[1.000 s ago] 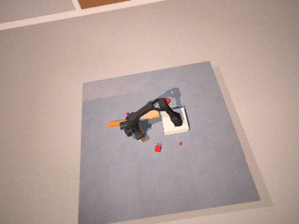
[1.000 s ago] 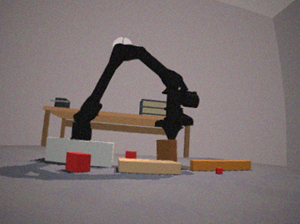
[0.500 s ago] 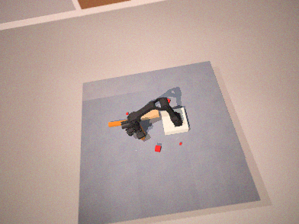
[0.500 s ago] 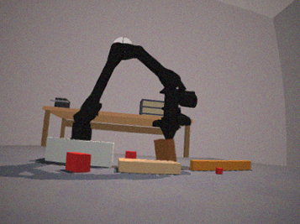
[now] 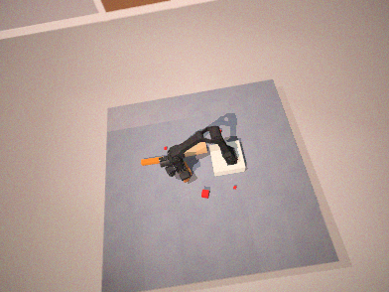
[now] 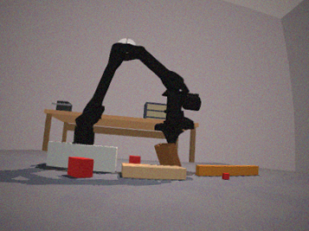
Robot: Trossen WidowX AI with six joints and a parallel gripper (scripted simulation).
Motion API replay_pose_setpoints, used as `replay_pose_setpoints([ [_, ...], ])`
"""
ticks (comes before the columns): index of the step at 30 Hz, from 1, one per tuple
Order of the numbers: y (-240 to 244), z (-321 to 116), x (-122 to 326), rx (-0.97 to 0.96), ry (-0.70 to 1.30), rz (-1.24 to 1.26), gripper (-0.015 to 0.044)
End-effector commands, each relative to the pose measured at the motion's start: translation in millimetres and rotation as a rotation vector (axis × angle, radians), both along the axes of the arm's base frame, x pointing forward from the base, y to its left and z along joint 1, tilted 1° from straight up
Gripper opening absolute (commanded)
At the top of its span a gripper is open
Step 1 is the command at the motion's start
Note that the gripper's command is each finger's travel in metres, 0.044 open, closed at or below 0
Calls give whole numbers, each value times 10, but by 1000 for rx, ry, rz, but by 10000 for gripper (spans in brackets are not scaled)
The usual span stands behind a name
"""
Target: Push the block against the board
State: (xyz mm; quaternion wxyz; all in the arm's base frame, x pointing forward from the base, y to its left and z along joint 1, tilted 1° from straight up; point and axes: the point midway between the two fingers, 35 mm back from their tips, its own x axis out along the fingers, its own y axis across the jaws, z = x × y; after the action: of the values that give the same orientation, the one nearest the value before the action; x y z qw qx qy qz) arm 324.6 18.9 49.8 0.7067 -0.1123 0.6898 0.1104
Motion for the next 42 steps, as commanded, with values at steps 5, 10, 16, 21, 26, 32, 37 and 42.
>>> replay_pose_setpoints([
  [5,-22,-4,-49,-5,-1,4,0],
  [10,-7,0,1,-5,-2,4,0],
  [16,23,5,93,-5,-3,4,0],
  [21,50,8,169,-5,-3,4,0],
  [26,77,9,245,-4,-4,4,0],
  [32,111,8,334,-4,-5,4,0],
  [37,122,123,347,0,-8,8,0],
  [42,124,504,331,-4,-5,4,0],
])
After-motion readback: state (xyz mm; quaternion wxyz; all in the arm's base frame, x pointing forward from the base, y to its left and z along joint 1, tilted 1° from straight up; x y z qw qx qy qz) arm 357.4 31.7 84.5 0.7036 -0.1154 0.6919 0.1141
